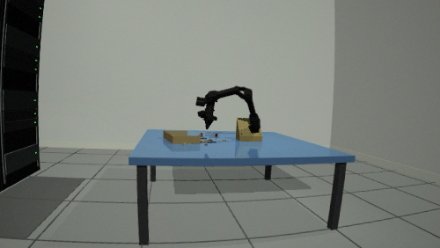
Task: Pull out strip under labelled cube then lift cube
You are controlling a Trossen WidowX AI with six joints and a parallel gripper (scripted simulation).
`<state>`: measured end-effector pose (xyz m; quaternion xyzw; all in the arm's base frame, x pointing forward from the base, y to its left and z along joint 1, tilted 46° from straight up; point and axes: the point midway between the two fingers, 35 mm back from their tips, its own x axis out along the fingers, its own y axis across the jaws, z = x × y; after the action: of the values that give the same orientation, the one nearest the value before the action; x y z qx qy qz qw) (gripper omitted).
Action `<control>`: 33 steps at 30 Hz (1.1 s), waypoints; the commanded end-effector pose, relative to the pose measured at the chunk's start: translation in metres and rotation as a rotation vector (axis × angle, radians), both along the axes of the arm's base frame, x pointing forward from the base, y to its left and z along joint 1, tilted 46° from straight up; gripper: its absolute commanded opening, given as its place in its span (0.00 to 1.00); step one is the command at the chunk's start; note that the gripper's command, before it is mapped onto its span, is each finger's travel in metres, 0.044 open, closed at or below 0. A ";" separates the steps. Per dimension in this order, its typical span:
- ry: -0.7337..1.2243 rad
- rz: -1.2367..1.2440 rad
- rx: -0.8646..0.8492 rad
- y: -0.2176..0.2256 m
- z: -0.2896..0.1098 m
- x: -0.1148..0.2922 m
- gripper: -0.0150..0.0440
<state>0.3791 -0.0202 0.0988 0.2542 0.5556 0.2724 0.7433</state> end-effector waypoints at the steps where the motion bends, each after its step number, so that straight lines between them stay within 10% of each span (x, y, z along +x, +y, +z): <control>1: 0.054 0.103 -0.008 0.018 0.001 0.001 0.25; 33: 0.053 0.103 -0.009 0.049 -0.030 0.010 0.25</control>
<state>0.3889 0.0250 0.0732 0.2273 0.5871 0.3017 0.7160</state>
